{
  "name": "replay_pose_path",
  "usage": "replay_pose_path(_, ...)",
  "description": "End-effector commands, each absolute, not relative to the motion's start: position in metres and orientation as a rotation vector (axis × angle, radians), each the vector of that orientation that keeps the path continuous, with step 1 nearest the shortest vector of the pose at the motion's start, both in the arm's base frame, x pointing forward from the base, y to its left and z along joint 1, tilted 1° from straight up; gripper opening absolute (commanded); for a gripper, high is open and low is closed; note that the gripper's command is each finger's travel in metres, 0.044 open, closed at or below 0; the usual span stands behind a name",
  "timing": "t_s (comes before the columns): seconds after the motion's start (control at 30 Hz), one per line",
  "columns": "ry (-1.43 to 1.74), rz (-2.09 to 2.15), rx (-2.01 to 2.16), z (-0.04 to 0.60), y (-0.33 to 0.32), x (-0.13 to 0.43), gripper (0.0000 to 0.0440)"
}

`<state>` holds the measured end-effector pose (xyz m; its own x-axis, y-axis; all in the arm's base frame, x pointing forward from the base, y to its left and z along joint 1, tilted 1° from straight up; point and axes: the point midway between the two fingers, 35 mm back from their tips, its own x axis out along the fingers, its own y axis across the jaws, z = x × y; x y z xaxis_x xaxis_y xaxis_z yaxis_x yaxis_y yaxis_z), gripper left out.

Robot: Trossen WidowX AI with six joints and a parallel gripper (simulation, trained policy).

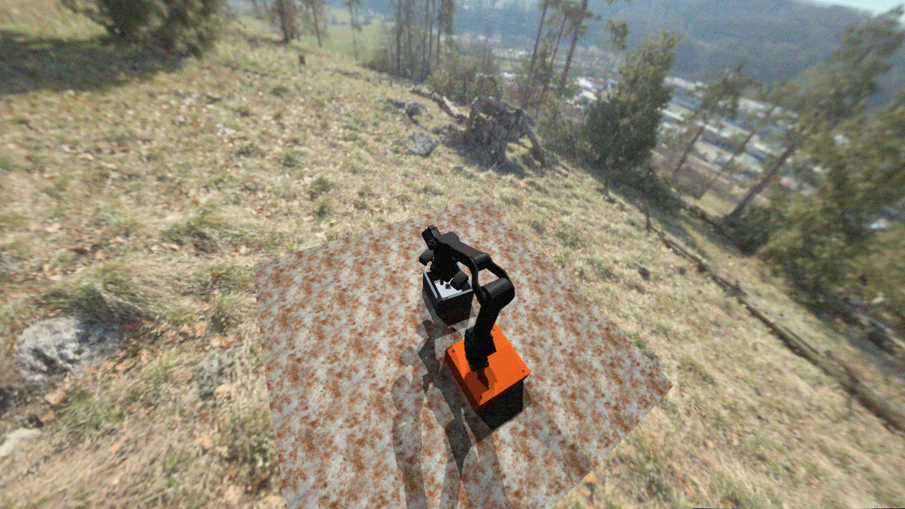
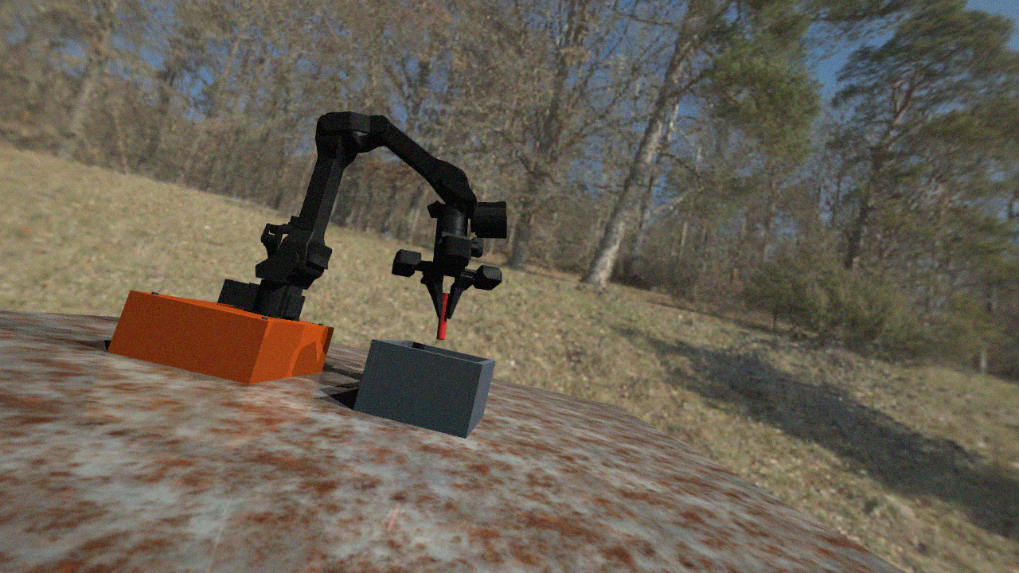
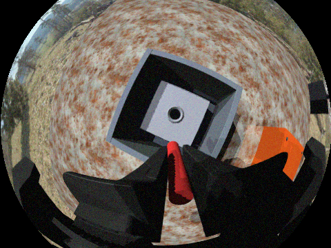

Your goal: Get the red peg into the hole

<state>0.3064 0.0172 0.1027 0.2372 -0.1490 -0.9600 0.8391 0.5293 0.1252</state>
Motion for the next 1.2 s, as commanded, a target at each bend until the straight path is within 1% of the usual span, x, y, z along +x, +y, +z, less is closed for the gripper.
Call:
replay_pose_path(0.0,1.128,-0.778,0.765,0.101,0.009,0.313,0.0002)
replay_pose_path(0.47,1.177,-0.826,0.806,0.071,-0.017,0.330,0.0010)
replay_pose_path(0.53,1.192,-0.831,0.802,0.064,-0.019,0.331,0.0019)
replay_pose_path(0.6,1.206,-0.834,0.795,0.056,-0.021,0.332,0.0056)
replay_pose_path(0.7,1.227,-0.834,0.779,0.047,-0.023,0.333,0.0131)
replay_pose_path(0.77,1.241,-0.837,0.767,0.043,-0.026,0.336,0.0148)
replay_pose_path(0.93,1.235,-0.829,0.764,0.040,-0.032,0.350,0.0273)
replay_pose_path(1.17,1.215,-0.820,0.753,0.043,-0.045,0.369,0.0406)
